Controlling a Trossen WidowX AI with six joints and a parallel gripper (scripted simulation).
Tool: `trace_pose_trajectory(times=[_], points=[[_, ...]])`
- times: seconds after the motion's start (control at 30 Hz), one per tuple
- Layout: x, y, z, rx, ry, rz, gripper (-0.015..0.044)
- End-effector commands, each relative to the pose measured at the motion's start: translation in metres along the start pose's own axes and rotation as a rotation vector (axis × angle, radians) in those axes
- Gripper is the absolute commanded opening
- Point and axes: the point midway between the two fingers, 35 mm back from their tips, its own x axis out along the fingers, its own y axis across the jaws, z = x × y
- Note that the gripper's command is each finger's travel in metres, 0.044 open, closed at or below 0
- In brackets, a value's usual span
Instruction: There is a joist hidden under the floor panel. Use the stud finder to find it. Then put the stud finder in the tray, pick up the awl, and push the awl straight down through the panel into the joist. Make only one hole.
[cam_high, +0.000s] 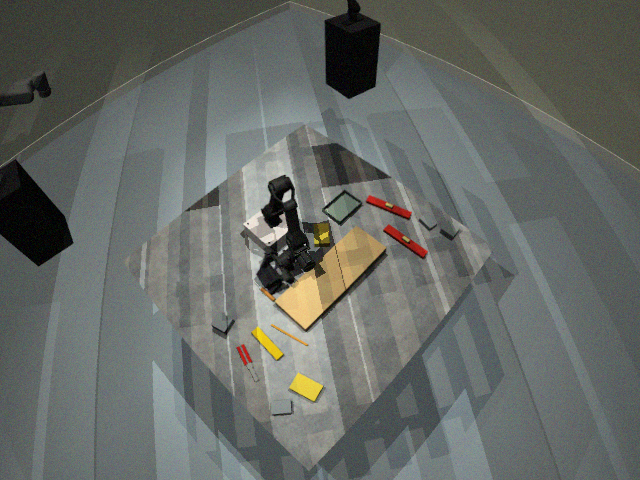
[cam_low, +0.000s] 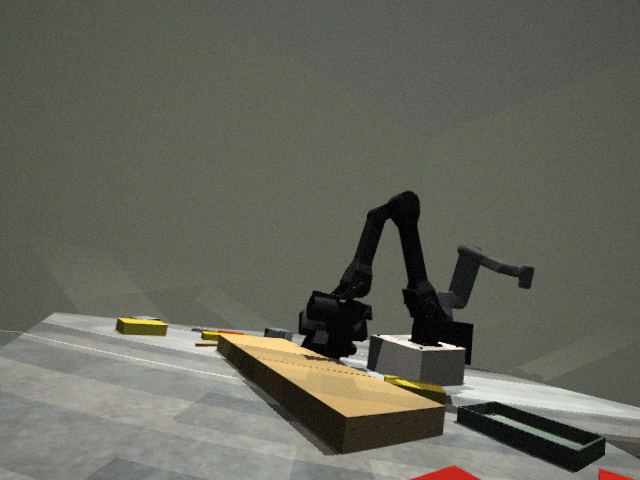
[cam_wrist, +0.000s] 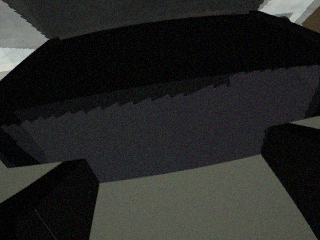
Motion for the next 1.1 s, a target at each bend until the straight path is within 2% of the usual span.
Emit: trace_pose_trajectory(times=[0.0,1.07], points=[[-0.0015,-0.0006,0.0043,0.000,-0.012,-0.001,0.0380],[-0.0038,-0.0005,0.0063,0.000,-0.012,-0.001,0.0380]])
